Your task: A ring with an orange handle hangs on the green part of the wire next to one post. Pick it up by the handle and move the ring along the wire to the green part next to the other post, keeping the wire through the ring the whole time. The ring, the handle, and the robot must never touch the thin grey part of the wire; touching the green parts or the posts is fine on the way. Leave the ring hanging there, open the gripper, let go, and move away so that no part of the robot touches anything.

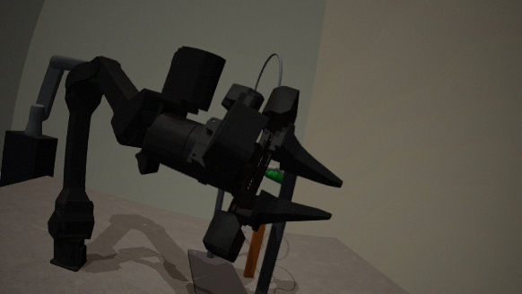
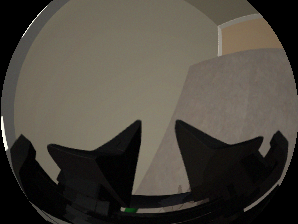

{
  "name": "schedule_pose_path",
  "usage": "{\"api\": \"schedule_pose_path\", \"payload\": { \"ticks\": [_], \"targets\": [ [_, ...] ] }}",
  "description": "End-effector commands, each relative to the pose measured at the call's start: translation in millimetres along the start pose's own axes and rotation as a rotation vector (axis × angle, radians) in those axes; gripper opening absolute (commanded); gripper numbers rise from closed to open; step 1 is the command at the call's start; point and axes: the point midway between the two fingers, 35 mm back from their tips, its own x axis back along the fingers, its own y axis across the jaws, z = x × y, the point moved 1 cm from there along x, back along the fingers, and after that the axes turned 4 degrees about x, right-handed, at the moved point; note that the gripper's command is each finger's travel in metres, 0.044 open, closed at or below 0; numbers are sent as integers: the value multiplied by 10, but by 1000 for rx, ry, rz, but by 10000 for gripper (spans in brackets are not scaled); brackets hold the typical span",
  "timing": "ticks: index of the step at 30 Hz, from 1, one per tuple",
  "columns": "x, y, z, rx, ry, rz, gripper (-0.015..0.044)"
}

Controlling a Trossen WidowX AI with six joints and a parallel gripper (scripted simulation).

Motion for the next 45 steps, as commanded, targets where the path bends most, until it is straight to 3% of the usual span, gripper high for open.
{"api": "schedule_pose_path", "payload": {
  "ticks": [1,14,27,36,45],
  "targets": [
    [11,-453,183,210,54,-35,160],
    [484,-1307,866,731,164,-233,160],
    [1310,-1536,1594,1178,177,-486,160],
    [1291,-1506,1596,1181,175,-489,160],
    [973,-1034,1526,1127,137,-495,160]
  ]
}}
